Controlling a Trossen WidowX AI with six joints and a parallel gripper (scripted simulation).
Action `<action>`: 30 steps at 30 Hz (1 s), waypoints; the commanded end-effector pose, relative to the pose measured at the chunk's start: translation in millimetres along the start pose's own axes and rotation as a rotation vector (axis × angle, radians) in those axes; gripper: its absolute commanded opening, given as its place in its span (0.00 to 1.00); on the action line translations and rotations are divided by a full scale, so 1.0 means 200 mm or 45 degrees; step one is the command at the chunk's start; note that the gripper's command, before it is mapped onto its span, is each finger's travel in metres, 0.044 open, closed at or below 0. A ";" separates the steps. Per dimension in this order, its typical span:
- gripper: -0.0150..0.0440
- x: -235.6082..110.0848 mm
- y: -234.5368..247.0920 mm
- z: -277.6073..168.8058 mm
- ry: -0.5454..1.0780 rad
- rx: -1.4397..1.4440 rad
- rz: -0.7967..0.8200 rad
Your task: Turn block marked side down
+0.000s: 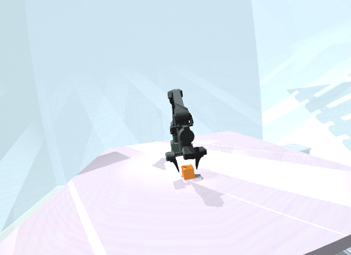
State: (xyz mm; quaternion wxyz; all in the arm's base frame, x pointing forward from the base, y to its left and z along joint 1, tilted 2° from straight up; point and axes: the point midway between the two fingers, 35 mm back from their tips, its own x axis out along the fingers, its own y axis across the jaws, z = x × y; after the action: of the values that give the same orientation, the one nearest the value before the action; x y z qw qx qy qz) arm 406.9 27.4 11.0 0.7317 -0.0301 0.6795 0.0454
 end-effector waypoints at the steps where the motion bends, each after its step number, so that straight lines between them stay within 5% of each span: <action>1: 0.82 0.01 0.00 0.00 0.002 -0.006 -0.006; 5: 0.64 0.01 0.00 0.00 0.002 -0.006 -0.006; 24: 0.43 0.01 0.00 0.00 0.002 -0.006 -0.006; 28: 0.25 -0.11 0.00 0.00 0.002 -0.006 -0.006; 30: 0.25 -0.14 0.00 0.00 0.002 -0.006 -0.006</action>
State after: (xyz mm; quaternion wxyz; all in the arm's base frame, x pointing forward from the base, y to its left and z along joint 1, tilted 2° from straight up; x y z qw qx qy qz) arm 398.8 26.9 20.1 0.7201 -0.0305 0.6918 0.0449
